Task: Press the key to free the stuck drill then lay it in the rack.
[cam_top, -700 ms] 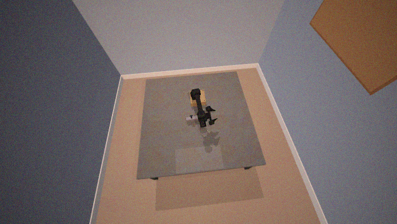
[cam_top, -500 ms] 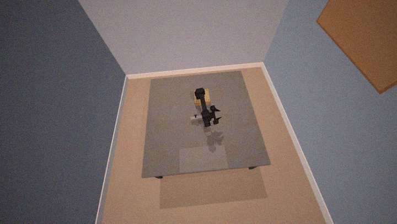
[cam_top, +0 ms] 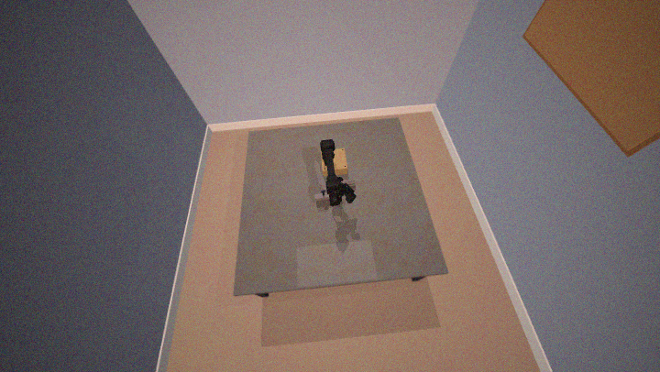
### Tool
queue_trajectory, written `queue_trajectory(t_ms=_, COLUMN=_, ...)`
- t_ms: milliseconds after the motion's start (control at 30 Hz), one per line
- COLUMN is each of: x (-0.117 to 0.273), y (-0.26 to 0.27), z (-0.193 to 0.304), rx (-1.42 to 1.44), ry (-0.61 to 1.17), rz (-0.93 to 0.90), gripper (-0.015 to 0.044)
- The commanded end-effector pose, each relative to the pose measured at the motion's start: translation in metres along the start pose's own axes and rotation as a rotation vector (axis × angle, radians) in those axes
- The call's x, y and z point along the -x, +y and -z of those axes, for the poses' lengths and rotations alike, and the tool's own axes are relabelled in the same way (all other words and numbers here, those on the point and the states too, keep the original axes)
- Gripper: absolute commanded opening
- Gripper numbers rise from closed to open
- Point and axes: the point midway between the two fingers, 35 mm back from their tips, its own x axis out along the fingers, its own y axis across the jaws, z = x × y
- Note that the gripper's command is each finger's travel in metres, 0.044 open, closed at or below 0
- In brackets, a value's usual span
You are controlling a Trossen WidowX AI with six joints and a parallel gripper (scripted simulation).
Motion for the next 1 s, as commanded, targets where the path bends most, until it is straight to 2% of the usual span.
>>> queue_trajectory(t_ms=0, x=0.028, y=-0.055, z=-0.051, rx=0.517, ry=-0.317, rz=0.164, gripper=0.0000)
queue_trajectory(t_ms=467, x=0.081, y=-0.128, z=-0.100, rx=1.065, ry=-0.579, rz=0.632, gripper=0.0000)
queue_trajectory(t_ms=967, x=0.082, y=-0.125, z=-0.099, rx=1.061, ry=-0.585, rz=0.620, gripper=0.0000)
